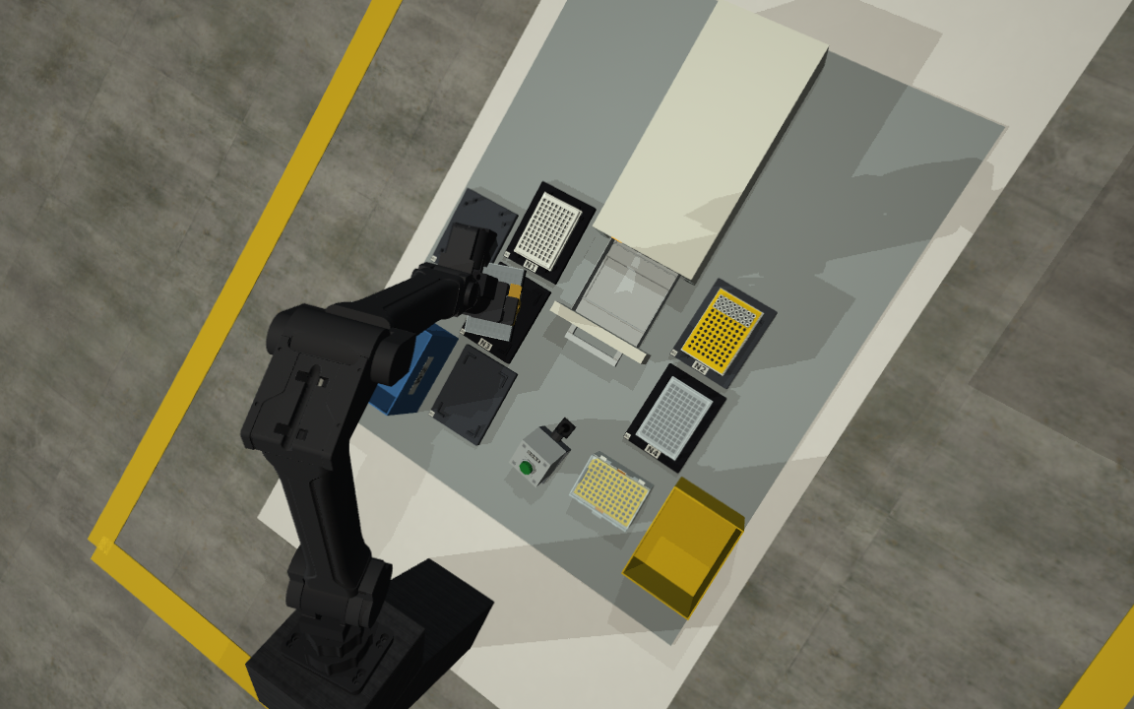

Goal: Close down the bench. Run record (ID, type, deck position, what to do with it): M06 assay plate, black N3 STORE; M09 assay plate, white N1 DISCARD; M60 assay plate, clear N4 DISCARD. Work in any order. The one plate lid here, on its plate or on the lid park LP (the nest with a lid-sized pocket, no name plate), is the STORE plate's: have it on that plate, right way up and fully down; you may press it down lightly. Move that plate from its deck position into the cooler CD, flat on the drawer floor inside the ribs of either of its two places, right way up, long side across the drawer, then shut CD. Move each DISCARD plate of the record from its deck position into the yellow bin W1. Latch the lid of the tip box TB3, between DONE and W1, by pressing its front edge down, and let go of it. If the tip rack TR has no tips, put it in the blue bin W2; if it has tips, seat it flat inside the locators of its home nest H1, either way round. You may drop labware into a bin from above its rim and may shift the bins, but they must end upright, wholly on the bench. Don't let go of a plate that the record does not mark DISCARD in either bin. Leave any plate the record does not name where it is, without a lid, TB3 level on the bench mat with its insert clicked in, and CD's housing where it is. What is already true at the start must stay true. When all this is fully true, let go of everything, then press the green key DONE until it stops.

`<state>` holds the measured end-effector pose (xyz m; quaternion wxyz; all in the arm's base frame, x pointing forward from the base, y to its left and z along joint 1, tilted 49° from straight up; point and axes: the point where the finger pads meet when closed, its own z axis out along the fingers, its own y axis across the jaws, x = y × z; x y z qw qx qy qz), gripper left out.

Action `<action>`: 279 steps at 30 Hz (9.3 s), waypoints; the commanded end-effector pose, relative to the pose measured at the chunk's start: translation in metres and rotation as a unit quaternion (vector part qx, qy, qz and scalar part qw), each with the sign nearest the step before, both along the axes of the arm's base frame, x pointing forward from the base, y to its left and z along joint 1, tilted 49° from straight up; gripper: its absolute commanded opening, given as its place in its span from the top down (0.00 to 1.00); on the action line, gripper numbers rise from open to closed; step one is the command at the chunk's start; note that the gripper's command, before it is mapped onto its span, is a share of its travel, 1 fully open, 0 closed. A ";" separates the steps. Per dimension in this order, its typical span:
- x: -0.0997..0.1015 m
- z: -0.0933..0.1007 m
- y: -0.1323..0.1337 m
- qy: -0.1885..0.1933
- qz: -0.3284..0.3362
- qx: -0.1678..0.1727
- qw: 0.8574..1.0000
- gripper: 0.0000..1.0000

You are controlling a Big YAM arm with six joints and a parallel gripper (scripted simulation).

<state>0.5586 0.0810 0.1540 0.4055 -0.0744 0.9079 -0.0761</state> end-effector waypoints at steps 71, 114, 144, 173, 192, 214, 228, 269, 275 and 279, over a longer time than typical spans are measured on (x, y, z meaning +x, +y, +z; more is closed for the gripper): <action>0.055 0.085 -0.155 0.044 0.384 -0.445 0.808 1.00; 0.055 0.101 -0.184 0.042 0.387 -0.446 0.806 1.00; 0.062 0.108 -0.184 0.036 0.381 -0.447 0.808 1.00; 0.085 0.094 -0.182 0.033 0.384 -0.451 0.805 1.00; 0.100 0.074 -0.183 0.036 0.384 -0.446 0.808 1.00; 0.122 0.059 -0.184 0.033 0.381 -0.446 0.809 1.00; 0.133 0.047 -0.186 0.034 0.381 -0.445 0.810 1.00; 0.146 0.035 -0.192 0.037 0.382 -0.446 0.808 1.00; 0.146 0.035 -0.192 0.037 0.382 -0.446 0.808 1.00; 0.146 0.035 -0.192 0.037 0.382 -0.446 0.808 1.00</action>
